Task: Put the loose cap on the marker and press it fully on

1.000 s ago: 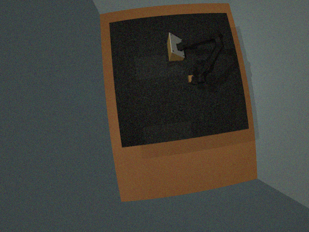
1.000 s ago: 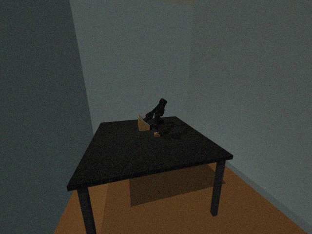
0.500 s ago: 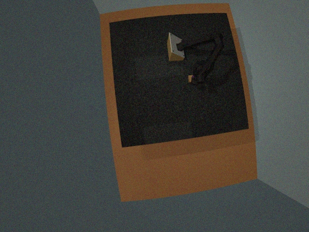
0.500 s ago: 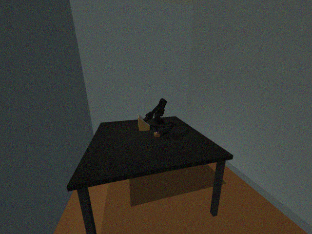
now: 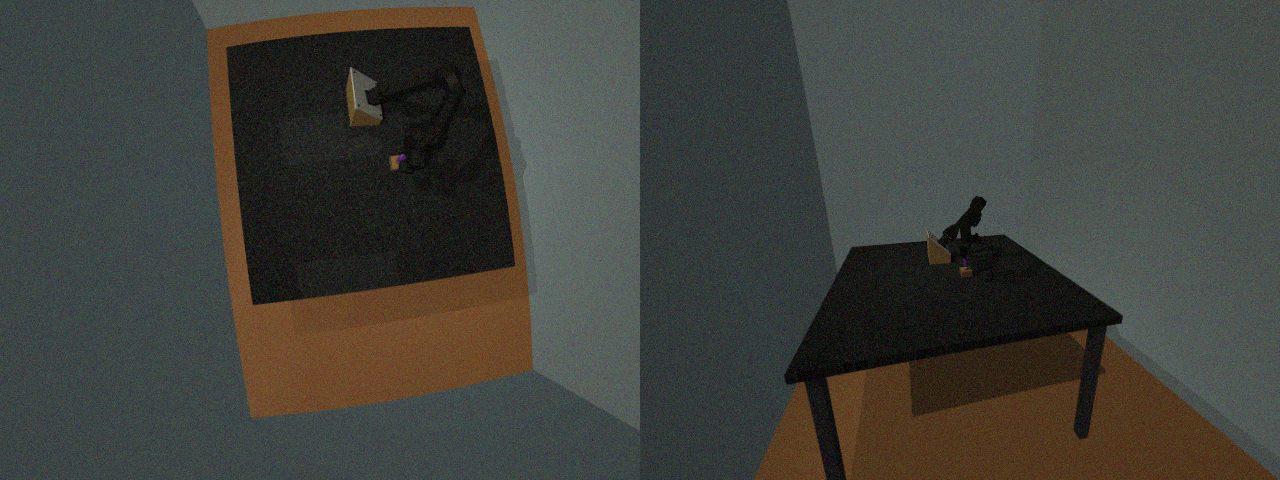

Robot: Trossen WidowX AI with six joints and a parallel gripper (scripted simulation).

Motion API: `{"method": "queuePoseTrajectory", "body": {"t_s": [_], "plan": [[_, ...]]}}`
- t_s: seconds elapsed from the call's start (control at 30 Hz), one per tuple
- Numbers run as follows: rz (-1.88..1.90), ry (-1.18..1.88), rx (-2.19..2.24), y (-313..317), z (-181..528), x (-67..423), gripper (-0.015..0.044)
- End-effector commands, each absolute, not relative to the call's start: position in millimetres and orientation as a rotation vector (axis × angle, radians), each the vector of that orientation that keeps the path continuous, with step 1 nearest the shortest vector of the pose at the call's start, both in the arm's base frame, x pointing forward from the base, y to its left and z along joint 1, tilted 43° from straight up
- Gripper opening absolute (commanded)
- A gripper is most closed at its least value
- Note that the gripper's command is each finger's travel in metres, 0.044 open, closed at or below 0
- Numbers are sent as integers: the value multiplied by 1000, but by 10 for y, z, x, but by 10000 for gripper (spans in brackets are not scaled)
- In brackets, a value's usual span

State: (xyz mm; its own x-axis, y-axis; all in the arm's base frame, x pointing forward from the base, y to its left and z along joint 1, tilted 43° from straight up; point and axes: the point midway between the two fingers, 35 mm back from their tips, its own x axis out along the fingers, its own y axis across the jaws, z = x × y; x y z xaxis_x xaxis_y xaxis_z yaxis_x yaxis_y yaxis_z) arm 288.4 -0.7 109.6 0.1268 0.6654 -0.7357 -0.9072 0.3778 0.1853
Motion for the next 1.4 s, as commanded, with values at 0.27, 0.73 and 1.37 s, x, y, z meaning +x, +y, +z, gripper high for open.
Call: {"method": "queuePoseTrajectory", "body": {"t_s": [0.27,0.73,1.37], "plan": [[1060,975,-154,-193,1307,2835,335],[472,1395,669,-145,1255,2844,0],[473,1395,669,-130,1238,2848,0]]}}
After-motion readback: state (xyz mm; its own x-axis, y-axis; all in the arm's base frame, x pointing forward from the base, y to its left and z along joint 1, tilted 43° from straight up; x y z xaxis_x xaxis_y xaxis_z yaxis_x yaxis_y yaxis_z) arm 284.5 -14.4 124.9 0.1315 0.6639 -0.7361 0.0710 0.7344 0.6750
